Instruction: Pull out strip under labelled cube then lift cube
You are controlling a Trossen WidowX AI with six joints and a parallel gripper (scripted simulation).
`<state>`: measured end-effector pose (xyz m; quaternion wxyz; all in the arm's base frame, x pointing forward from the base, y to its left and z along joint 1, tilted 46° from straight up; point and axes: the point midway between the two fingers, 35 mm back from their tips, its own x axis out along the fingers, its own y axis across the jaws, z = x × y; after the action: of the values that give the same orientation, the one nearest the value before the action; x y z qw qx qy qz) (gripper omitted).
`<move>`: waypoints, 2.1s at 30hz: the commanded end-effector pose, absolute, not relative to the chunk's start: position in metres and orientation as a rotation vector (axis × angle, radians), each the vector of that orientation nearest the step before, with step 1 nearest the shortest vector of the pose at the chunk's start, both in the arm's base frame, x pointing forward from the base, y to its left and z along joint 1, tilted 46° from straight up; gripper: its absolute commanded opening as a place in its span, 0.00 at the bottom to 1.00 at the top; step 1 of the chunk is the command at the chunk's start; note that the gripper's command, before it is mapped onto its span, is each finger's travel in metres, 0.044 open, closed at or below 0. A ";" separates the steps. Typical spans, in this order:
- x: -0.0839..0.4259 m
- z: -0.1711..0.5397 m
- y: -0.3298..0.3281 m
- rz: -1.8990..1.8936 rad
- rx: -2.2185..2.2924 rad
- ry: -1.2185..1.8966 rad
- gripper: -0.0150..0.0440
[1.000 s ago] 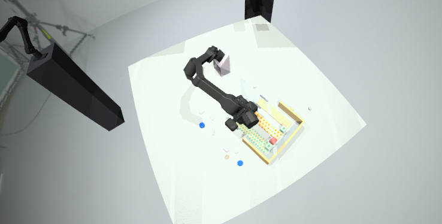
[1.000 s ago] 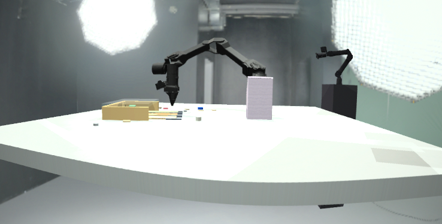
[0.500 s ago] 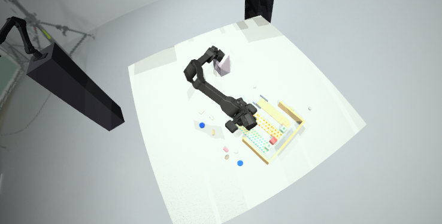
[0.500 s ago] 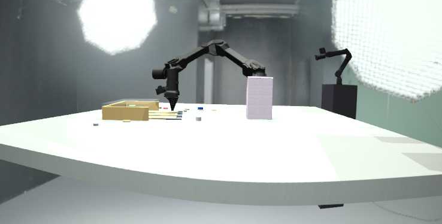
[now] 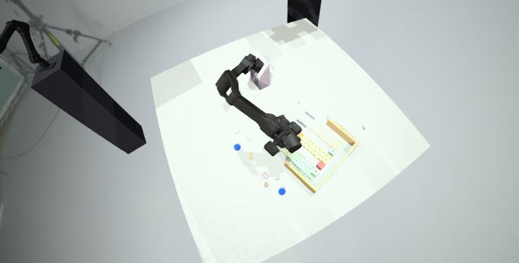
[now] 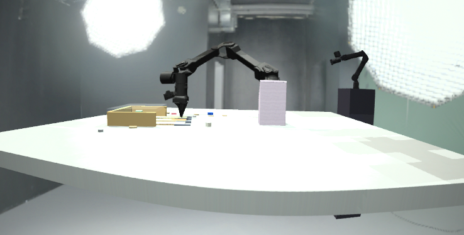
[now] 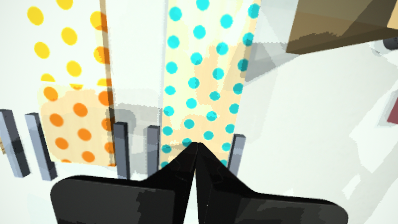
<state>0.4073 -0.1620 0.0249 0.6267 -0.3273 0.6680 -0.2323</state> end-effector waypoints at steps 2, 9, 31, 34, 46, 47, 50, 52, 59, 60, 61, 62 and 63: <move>0.407 0.024 -0.162 -0.525 -0.749 1.533 0.25; 0.407 0.024 -0.162 -0.525 -0.749 1.533 0.25; 0.408 0.022 -0.164 -0.525 -0.749 1.532 0.25; 0.408 0.022 -0.164 -0.525 -0.749 1.532 0.25; 0.393 0.023 -0.166 -0.525 -0.749 1.533 0.25; 0.391 0.023 -0.166 -0.525 -0.749 1.533 0.25; 0.387 0.024 -0.167 -0.525 -0.749 1.534 0.25; 0.384 0.024 -0.167 -0.525 -0.749 1.534 0.25; 0.373 0.025 -0.169 -0.525 -0.750 1.534 0.25; 0.371 0.025 -0.169 -0.525 -0.750 1.534 0.25; 0.370 0.025 -0.169 -0.525 -0.750 1.535 0.25; 0.368 0.025 -0.169 -0.525 -0.750 1.535 0.25; 0.367 0.026 -0.170 -0.525 -0.750 1.535 0.25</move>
<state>0.3748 -0.1667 0.0285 0.6306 -0.3292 0.6636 -0.2314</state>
